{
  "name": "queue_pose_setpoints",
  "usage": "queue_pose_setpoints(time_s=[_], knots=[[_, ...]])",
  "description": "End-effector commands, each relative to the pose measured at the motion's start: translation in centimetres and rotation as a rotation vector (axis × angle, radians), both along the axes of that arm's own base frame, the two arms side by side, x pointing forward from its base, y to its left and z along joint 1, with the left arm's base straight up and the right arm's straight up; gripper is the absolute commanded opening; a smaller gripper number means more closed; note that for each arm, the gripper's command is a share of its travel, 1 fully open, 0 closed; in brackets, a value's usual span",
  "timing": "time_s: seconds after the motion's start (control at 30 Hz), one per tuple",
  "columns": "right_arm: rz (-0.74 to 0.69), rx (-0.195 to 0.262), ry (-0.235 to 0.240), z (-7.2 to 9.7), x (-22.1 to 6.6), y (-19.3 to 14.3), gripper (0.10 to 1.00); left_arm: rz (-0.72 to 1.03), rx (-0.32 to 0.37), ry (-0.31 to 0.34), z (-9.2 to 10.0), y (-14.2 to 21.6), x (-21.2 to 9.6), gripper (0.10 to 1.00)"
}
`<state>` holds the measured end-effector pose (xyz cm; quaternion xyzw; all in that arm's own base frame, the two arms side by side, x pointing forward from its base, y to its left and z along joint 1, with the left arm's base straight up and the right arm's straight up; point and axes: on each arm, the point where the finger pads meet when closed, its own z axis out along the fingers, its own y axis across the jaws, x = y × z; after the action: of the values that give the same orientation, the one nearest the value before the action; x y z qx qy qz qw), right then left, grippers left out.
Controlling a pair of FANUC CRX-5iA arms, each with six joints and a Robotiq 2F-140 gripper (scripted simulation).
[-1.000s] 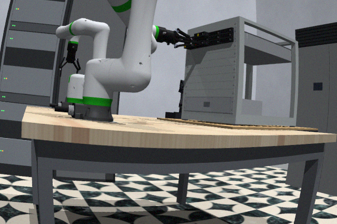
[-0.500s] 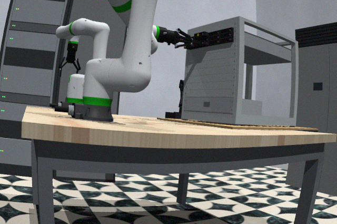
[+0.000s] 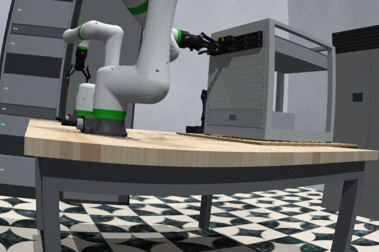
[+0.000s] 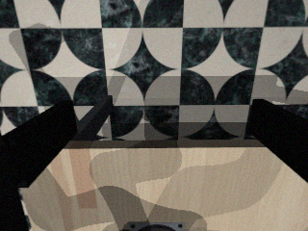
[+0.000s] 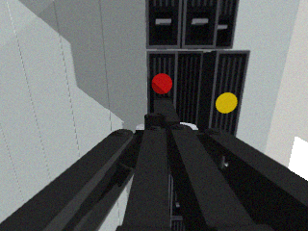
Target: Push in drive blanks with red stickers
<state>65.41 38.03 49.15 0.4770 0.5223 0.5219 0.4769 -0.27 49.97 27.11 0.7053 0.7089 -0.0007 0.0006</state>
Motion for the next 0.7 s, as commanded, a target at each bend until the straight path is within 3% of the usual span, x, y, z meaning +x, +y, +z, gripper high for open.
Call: queue_pose_setpoints(time_s=[0.0, 0.67], knots=[[0.0, 0.001, -0.002, 0.1, 0.0, 0.0, 0.099, 0.0, 0.002, 0.0, 0.1, 0.0, 0.0, 1.0], [0.0, 0.001, -0.002, 0.1, 1.0, 0.1, 0.099, 0.0, 0.002, 0.0, 0.1, 0.0, 0.0, 1.0]])
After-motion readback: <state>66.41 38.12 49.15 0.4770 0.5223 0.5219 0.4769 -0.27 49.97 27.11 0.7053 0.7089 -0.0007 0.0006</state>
